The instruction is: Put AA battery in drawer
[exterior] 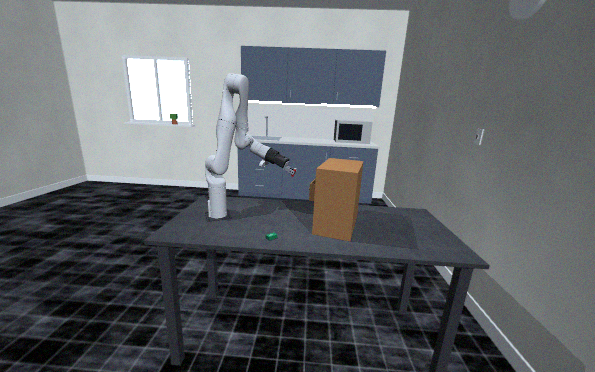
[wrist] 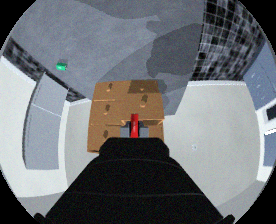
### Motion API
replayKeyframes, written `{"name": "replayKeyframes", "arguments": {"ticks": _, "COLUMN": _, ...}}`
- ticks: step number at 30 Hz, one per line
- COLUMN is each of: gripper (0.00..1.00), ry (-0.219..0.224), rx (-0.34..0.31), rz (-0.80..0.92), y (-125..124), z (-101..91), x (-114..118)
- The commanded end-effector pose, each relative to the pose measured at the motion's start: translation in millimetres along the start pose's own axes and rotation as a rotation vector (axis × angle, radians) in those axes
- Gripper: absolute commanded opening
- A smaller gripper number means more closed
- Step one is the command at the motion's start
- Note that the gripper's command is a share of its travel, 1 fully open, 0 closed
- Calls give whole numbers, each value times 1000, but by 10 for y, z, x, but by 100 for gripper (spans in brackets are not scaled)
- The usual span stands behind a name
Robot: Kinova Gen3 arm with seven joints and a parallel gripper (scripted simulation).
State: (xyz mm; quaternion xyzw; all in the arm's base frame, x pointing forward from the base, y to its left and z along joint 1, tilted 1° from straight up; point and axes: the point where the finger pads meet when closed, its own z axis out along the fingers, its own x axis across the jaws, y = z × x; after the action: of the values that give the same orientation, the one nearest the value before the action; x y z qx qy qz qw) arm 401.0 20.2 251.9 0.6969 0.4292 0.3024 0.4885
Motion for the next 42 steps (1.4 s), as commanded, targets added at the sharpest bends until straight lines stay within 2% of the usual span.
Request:
{"name": "replayKeyframes", "arguments": {"ticks": 1, "gripper": 31, "ry": 4, "rx": -7, "rz": -2, "y": 10, "z": 6, "x": -9}}
{"name": "replayKeyframes", "arguments": {"ticks": 13, "gripper": 31, "ry": 5, "rx": -17, "rz": -23, "y": 43, "z": 70, "x": 22}}
{"name": "replayKeyframes", "arguments": {"ticks": 14, "gripper": 31, "ry": -7, "rx": -16, "rz": -22, "y": 38, "z": 85, "x": -12}}
{"name": "replayKeyframes", "arguments": {"ticks": 24, "gripper": 31, "ry": -2, "rx": -35, "rz": -32, "y": 130, "z": 305, "x": 24}}
{"name": "replayKeyframes", "arguments": {"ticks": 31, "gripper": 31, "ry": 22, "rx": -19, "rz": -31, "y": 164, "z": 382, "x": 24}}
{"name": "replayKeyframes", "arguments": {"ticks": 42, "gripper": 31, "ry": 21, "rx": -19, "rz": -32, "y": 314, "z": 795, "x": 25}}
